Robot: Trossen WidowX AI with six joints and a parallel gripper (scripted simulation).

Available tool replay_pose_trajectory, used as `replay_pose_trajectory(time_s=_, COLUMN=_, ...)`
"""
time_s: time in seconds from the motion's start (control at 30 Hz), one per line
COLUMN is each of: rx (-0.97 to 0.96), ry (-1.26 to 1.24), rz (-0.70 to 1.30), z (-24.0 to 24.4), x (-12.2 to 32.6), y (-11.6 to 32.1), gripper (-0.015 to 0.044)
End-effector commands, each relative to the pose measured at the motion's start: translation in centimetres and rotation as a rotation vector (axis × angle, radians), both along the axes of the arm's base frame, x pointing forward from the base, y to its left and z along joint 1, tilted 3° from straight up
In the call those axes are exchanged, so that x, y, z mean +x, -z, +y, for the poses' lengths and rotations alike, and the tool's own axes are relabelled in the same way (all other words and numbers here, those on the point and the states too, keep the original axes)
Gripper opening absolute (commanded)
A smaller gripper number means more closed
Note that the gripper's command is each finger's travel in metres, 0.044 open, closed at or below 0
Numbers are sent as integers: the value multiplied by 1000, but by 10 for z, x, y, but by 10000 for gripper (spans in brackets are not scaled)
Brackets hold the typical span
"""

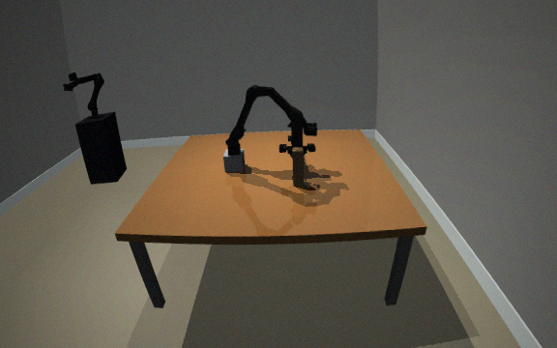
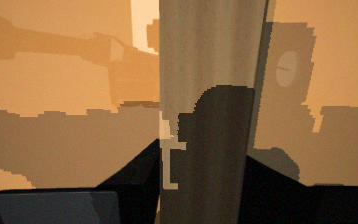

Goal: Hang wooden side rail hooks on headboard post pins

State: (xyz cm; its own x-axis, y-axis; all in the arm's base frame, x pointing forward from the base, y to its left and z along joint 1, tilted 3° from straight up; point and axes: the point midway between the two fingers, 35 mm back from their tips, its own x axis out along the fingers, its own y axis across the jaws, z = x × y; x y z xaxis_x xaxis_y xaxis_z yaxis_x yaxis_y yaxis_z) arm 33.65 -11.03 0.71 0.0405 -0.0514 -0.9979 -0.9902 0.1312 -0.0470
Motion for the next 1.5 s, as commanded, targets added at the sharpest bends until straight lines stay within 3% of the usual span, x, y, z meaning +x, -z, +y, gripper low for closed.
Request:
replay_pose_trajectory(time_s=0.0, rx=-2, ry=1, rz=-7, z=-1, x=1, y=-1, gripper=0)
replay_pose_trajectory(time_s=1.47, rx=-2, ry=1, rz=-7, z=-6, x=0, y=-3, gripper=0)
